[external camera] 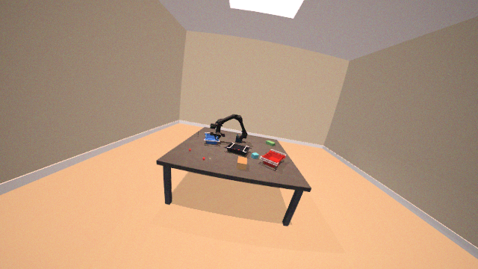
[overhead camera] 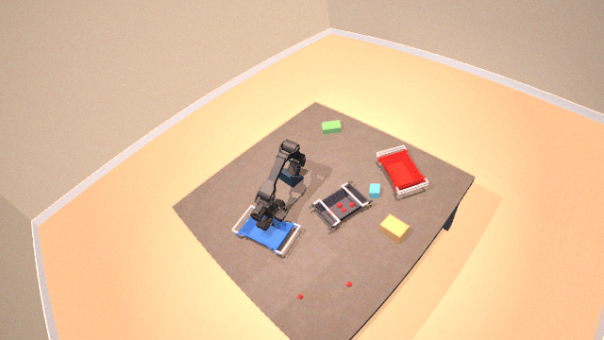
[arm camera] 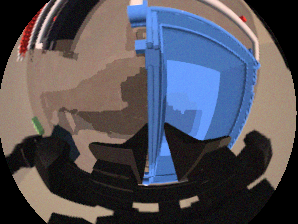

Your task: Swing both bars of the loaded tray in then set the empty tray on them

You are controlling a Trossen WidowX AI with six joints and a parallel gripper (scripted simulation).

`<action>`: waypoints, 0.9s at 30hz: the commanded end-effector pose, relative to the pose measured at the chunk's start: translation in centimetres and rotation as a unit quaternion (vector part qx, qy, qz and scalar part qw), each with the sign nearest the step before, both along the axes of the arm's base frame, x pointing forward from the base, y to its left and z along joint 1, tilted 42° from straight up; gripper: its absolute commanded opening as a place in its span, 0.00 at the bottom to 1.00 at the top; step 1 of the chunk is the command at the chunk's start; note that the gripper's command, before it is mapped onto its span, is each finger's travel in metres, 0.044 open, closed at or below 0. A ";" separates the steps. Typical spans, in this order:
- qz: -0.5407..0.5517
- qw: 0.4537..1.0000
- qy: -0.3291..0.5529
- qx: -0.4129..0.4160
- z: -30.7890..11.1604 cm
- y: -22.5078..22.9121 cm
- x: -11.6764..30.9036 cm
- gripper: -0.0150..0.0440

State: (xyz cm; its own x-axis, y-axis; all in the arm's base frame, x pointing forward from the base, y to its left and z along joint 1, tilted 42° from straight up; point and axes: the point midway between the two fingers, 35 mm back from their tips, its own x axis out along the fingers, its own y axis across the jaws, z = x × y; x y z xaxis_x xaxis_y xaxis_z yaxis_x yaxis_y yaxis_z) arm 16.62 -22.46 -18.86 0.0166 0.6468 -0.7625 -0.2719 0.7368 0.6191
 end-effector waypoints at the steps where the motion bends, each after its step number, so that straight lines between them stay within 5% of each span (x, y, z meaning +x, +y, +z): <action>1: -0.002 1.000 0.002 0.005 0.1 0.2 0.0 0.39; 13: -0.002 1.000 0.002 0.005 0.4 -0.2 0.0 0.25; 27: -0.002 1.000 0.003 0.004 6.0 -5.0 -0.2 0.25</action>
